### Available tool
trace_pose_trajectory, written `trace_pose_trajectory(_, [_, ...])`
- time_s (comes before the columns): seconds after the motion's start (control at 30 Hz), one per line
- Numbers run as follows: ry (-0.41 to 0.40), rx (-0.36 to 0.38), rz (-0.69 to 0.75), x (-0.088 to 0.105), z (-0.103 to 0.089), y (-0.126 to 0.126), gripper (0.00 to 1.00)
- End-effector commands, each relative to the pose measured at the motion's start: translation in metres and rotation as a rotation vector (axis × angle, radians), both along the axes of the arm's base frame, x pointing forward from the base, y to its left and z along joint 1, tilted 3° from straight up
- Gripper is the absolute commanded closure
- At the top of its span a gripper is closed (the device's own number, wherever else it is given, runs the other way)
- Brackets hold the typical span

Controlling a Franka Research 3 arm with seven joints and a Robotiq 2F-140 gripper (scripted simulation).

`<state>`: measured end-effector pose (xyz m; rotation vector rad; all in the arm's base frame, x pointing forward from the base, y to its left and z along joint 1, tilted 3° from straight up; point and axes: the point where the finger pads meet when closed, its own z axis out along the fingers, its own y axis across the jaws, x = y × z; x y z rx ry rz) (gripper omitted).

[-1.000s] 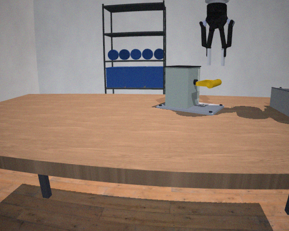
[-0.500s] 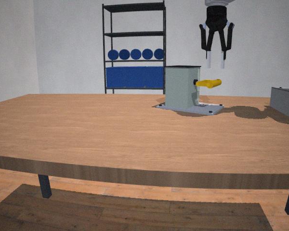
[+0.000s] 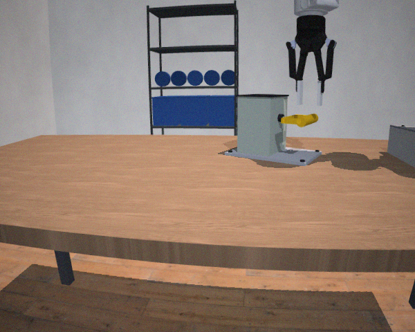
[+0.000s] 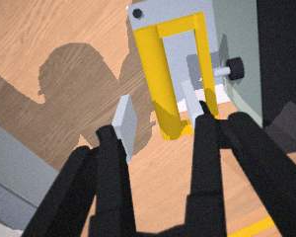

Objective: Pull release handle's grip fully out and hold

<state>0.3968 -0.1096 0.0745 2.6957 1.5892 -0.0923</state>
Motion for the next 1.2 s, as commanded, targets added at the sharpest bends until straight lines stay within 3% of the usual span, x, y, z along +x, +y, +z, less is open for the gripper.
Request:
trace_pose_trajectory(0.0, [-0.007,-0.001,0.001,0.001,-0.004,-0.002,0.68])
trace_pose_trajectory(0.37, [-0.007,-0.001,0.001,0.001,-0.014,-0.003,0.68])
trace_pose_trajectory(1.17, [-0.007,-0.001,0.001,0.001,-0.016,-0.003,0.68])
